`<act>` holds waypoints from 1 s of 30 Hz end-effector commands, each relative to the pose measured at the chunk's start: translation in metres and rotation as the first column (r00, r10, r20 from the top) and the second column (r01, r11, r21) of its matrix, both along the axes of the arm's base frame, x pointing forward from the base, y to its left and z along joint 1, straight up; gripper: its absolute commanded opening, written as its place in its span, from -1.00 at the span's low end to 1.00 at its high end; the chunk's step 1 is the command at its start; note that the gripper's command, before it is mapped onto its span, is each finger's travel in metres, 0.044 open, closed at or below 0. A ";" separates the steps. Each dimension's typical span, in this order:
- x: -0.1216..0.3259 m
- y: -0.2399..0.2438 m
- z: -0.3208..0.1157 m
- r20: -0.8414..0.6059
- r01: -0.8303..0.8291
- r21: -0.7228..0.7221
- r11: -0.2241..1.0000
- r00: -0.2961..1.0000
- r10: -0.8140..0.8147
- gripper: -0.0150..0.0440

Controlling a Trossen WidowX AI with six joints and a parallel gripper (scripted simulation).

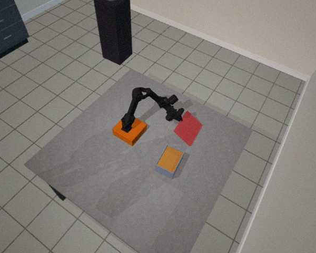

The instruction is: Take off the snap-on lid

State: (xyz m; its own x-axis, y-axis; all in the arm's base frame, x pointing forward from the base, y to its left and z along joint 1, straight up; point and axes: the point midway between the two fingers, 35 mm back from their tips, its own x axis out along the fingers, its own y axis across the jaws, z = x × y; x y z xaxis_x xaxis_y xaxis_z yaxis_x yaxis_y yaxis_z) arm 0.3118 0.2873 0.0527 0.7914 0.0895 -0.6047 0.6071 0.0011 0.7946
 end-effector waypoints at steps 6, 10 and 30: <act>-0.003 -0.005 -0.020 -0.027 -0.002 -0.028 1.000 1.000 0.001 -0.49; -0.003 -0.005 -0.023 -0.027 -0.002 -0.028 1.000 1.000 0.001 -0.49; -0.003 -0.004 -0.040 -0.027 -0.002 -0.028 1.000 1.000 0.001 -0.49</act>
